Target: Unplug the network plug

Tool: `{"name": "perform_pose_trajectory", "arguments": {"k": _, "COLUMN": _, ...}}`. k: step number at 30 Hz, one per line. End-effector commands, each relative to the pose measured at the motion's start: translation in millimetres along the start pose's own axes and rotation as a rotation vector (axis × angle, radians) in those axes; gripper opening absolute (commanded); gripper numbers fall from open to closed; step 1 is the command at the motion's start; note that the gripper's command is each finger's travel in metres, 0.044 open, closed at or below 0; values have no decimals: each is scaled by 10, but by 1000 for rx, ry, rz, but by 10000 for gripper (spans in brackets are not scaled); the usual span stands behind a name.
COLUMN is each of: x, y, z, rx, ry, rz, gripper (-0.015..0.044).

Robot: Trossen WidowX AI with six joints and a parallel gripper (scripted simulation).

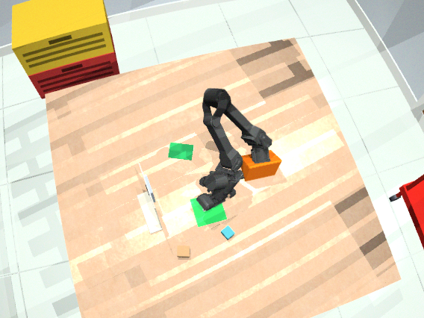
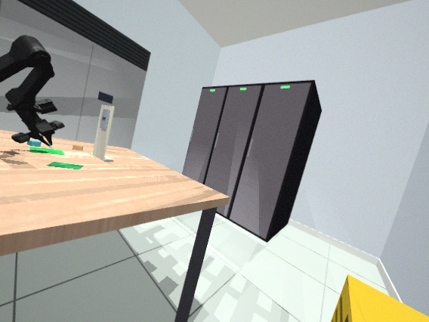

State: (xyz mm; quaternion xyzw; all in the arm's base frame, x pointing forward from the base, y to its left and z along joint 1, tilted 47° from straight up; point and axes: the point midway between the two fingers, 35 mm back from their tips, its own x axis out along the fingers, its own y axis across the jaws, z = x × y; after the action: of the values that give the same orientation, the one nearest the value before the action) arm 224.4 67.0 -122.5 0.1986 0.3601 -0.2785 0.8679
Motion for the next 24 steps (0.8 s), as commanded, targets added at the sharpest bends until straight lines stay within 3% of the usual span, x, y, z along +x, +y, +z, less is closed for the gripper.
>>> {"name": "perform_pose_trajectory", "arguments": {"k": 1, "x": 26, "y": -70, "z": -7, "rx": -10, "ry": 4, "rz": -6, "gripper": 0}}
{"name": "perform_pose_trajectory", "arguments": {"k": 22, "x": 60, "y": -65, "z": 15, "rx": -5, "ry": 0, "rz": -5, "gripper": 0}}
{"name": "perform_pose_trajectory", "arguments": {"k": 24, "x": 60, "y": -65, "z": 15, "rx": -5, "ry": 0, "rz": -5, "gripper": 53}}
